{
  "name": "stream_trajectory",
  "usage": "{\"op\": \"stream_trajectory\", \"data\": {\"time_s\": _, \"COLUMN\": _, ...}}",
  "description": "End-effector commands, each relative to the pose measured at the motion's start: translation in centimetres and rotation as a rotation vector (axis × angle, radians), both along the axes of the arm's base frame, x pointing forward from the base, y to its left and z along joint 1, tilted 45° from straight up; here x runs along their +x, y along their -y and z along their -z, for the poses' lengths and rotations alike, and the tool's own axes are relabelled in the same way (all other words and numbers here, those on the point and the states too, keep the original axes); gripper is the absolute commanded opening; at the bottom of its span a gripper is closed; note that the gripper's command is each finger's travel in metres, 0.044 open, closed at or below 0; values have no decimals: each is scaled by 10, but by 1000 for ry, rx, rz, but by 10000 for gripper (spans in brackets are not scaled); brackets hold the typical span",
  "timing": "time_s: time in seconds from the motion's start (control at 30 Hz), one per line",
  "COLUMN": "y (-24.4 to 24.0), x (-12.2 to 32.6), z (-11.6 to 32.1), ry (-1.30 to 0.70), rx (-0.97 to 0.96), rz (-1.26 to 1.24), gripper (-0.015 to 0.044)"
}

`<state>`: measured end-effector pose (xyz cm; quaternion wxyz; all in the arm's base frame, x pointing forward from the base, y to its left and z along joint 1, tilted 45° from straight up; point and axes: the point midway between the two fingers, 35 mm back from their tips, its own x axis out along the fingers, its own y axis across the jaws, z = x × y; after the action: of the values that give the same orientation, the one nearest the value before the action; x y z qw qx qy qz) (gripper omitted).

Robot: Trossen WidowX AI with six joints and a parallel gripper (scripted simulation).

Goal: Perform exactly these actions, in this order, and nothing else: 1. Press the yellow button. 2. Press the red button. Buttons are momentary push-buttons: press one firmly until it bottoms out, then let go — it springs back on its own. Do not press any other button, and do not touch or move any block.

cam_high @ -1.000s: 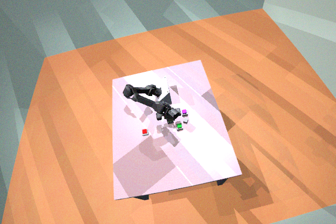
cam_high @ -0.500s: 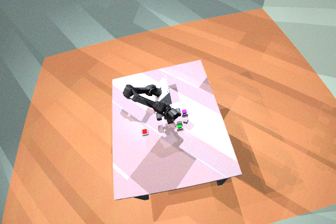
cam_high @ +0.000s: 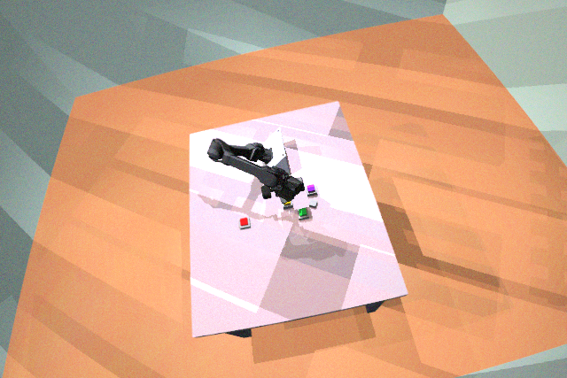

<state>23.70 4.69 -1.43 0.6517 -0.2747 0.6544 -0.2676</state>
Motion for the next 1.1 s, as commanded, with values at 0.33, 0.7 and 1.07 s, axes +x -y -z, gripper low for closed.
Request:
{"op": "stream_trajectory", "data": {"time_s": 0.33, "y": -9, "x": 29, "z": -67, "ry": 24, "rx": 56, "rz": 13, "gripper": 20}}
{"op": "stream_trajectory", "data": {"time_s": 0.7, "y": 111, "x": 61, "z": -182, "ry": 21, "rx": 9, "rz": -3, "gripper": 20}}
{"op": "stream_trajectory", "data": {"time_s": 1.07, "y": 158, "x": 62, "z": -145, "ry": 19, "rx": 1, "rz": -4, "gripper": 20}}
